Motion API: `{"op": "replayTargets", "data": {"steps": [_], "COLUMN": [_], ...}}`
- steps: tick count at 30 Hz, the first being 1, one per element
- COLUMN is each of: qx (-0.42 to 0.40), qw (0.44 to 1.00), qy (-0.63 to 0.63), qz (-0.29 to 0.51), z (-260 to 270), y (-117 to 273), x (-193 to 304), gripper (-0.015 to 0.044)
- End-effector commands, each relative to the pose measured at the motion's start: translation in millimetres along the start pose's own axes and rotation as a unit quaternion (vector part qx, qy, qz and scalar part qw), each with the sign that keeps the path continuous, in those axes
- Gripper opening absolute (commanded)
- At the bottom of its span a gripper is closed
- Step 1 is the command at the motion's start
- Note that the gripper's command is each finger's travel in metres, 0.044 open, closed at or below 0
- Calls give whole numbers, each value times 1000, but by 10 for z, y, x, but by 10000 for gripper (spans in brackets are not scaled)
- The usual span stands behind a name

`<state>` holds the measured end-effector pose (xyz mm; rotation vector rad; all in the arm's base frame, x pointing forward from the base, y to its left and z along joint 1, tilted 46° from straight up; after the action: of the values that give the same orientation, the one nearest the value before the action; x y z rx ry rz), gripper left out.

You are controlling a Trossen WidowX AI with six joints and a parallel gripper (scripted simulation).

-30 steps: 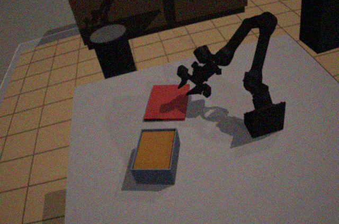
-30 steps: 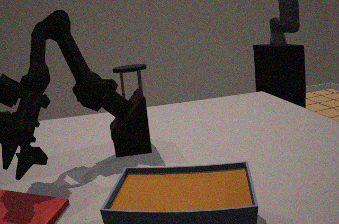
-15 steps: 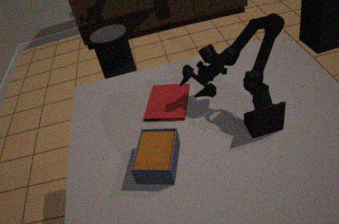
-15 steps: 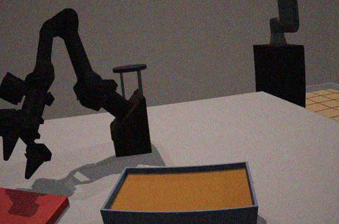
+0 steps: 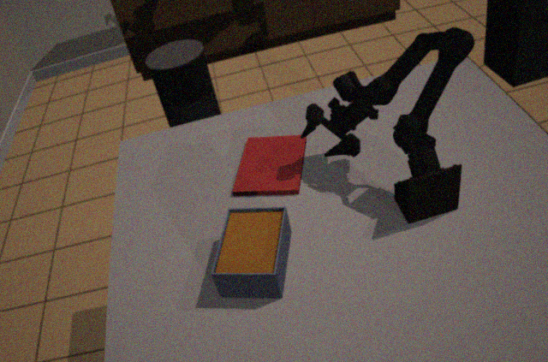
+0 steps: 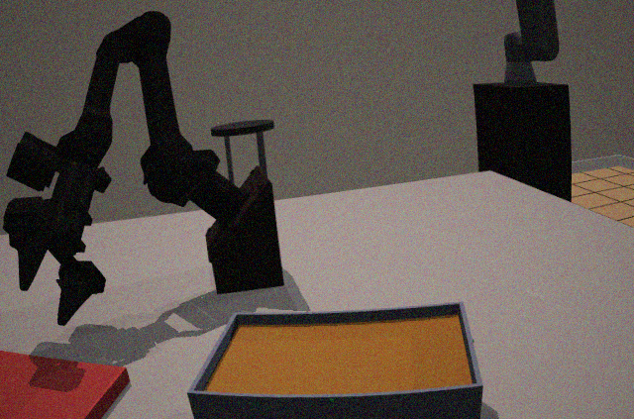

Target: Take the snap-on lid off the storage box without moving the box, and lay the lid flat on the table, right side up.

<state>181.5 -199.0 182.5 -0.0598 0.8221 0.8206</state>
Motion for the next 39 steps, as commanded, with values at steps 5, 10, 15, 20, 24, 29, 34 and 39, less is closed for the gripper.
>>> {"op": "replayTargets", "data": {"steps": [5, 10, 15, 20, 24, 29, 34, 39], "qx": [0, 0, 0, 0, 0, 0, 0, 1], "qw": [1000, 1000, 1000, 1000, 1000, 1000, 1000, 1000], "qy": [2, 1, 1, 1, 1, 0, 0, 0], "qz": [2, 2, 2, 2, 2, 2, 2, 3], "z": [-109, -20, 30, 80, 119, 168, 217, 265], "y": [122, 156, 243, 330, 400, 487, 575, 662], "x": [5, -3, -4, -3, -3, -2, -2, -1], "gripper": [440, 440, 440, 440, 440, 440, 440, 440]}}
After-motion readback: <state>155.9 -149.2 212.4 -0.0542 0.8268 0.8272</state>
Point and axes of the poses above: the point midway between the two fingers, 35 mm back from their tips, its own y axis back along the fingers, its own z axis across the jaws, x = y × z, the point moved 1 cm from there along y, back along the fingers, and after that the axes turned 1 degree about -y, right-handed, at the moved point
